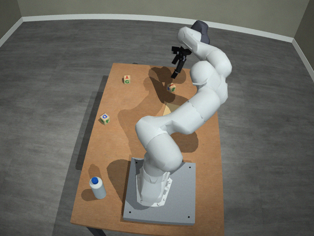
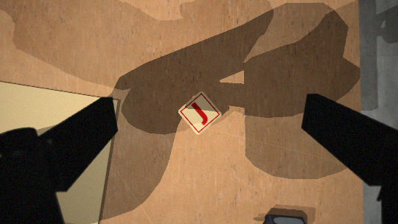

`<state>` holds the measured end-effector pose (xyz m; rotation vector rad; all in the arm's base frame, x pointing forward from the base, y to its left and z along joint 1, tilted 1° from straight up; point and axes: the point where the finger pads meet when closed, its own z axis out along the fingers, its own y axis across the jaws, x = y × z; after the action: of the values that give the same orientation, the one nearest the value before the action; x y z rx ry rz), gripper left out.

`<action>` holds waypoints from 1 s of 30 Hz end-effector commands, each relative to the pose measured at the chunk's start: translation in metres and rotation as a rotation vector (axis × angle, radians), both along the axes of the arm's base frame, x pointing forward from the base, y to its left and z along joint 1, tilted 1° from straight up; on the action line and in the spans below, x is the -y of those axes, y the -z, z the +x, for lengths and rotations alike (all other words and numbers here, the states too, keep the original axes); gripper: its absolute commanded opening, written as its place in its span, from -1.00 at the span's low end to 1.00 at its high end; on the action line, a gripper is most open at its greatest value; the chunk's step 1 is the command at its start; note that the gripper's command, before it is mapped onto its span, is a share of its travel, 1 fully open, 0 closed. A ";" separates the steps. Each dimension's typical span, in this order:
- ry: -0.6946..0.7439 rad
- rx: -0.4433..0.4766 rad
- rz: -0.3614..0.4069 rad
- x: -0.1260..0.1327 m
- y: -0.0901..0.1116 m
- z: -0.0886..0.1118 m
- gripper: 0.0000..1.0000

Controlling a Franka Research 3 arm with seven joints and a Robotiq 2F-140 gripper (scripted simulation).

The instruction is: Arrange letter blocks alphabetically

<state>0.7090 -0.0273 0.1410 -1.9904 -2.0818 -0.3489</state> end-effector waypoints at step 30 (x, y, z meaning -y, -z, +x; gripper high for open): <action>-0.006 0.001 0.000 0.099 0.035 -0.238 1.00</action>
<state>0.4768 -0.1253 0.1047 -1.9811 -2.0465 -0.3062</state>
